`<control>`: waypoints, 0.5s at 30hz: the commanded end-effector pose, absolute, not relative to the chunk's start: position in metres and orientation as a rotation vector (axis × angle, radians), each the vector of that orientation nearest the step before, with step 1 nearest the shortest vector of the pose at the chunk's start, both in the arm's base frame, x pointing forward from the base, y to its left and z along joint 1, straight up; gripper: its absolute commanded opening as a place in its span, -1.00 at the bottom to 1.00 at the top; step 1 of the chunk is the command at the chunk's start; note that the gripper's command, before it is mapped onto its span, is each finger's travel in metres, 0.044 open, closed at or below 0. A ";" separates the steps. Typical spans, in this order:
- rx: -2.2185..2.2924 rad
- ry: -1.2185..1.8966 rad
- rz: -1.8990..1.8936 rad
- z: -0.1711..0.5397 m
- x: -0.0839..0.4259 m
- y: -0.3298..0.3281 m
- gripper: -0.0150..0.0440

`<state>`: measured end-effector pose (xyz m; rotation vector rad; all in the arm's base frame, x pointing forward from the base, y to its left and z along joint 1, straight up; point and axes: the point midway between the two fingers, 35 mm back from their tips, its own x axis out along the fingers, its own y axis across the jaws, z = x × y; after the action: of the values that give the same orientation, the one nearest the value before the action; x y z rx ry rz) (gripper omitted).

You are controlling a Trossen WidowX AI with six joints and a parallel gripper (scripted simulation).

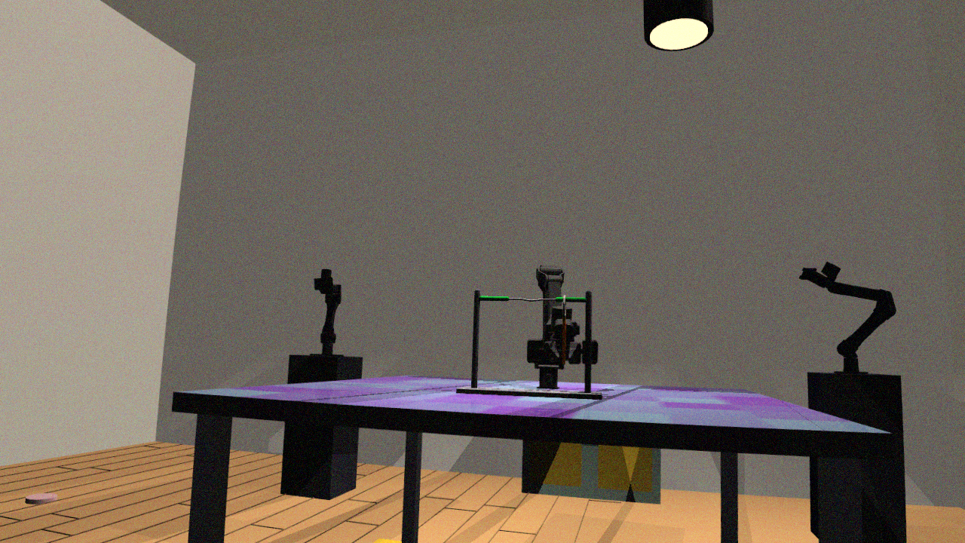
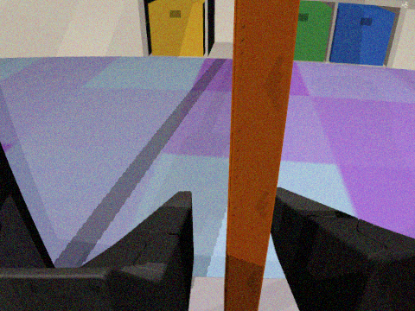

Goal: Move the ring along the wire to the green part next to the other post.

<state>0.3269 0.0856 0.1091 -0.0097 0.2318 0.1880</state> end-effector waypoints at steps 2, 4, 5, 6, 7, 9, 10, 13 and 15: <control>-0.010 0.233 0.187 0.111 0.323 0.085 0.05; -0.010 0.234 0.187 0.112 0.319 0.084 0.05; -0.010 0.234 0.187 0.113 0.318 0.084 0.05; -0.010 0.234 0.186 0.113 0.316 0.084 0.05; -0.010 0.234 0.186 0.114 0.314 0.083 0.05; -0.010 0.235 0.186 0.115 0.311 0.083 0.05; -0.010 0.235 0.186 0.116 0.309 0.082 0.05; -0.010 0.235 0.185 0.117 0.304 0.081 0.05; -0.010 0.236 0.185 0.118 0.300 0.081 0.05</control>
<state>0.3072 0.0829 0.1201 -0.0103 0.2267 0.1899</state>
